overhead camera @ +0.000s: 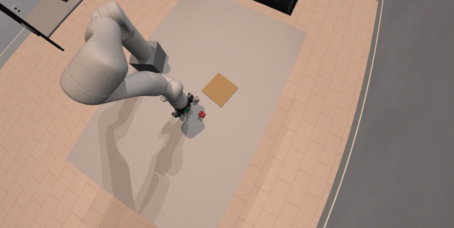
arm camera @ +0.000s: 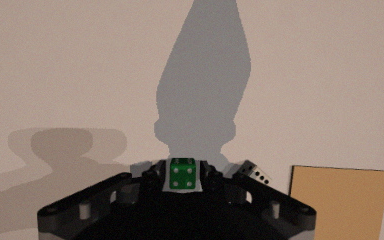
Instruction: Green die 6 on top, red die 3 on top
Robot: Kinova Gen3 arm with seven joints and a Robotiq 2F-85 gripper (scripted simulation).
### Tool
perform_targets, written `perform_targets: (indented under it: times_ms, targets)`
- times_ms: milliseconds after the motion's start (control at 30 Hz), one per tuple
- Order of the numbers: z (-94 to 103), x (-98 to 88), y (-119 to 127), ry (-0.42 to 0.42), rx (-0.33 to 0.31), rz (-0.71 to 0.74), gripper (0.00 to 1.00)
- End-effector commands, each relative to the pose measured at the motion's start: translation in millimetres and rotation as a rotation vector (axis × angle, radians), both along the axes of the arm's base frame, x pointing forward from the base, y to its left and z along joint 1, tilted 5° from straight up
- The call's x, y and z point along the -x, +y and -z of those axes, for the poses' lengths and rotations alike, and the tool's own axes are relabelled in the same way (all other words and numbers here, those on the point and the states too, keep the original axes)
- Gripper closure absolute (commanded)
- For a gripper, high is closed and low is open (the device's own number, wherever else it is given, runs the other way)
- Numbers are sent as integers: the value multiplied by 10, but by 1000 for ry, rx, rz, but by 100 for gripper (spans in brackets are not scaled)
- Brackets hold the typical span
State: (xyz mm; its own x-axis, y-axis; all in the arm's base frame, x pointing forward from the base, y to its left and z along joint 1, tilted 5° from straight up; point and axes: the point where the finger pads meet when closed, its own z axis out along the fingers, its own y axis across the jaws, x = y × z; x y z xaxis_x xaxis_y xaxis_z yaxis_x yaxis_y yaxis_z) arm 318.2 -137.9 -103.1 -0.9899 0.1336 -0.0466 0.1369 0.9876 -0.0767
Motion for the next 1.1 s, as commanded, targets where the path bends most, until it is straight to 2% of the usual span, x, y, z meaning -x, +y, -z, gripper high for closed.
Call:
perform_targets:
  times_ms: [0, 867, 900, 1067]
  targets:
    - [-3, -2, -1, -1, 0, 0, 59]
    - [-3, -2, -1, -1, 0, 0, 59]
    - [-3, -2, -1, -1, 0, 0, 79]
    - [-3, -2, -1, -1, 0, 0, 79]
